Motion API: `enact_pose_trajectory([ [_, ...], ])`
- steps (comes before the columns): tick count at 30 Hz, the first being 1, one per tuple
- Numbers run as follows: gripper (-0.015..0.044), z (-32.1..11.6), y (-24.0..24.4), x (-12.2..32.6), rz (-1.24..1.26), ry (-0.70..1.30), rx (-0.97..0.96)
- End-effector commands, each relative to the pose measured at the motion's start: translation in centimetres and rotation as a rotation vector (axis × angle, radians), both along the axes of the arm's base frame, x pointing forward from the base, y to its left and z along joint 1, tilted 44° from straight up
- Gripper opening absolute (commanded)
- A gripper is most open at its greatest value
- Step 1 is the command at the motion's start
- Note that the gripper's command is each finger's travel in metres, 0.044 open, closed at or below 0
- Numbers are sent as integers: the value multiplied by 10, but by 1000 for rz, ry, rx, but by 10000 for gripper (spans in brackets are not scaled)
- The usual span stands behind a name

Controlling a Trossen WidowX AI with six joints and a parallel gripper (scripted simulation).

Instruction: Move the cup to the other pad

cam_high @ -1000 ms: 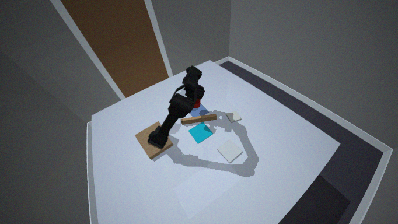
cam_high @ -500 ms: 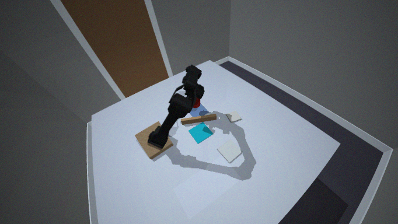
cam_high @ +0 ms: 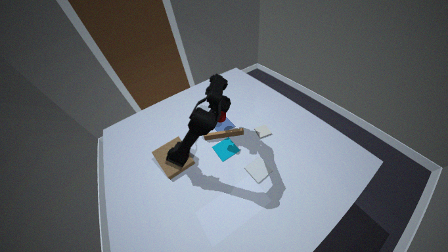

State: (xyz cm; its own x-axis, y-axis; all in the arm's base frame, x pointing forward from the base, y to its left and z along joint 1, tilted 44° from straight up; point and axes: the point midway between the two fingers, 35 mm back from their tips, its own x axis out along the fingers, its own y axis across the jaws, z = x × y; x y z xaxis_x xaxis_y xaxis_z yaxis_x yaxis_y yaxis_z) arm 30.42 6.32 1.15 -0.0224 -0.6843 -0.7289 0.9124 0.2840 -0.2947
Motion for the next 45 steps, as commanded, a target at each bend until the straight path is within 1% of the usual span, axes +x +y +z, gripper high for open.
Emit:
enact_pose_trajectory([
  [1,0,4,-6,-5,2,8,-5],
  [45,0,60,-55,-48,-2,11,-6],
])
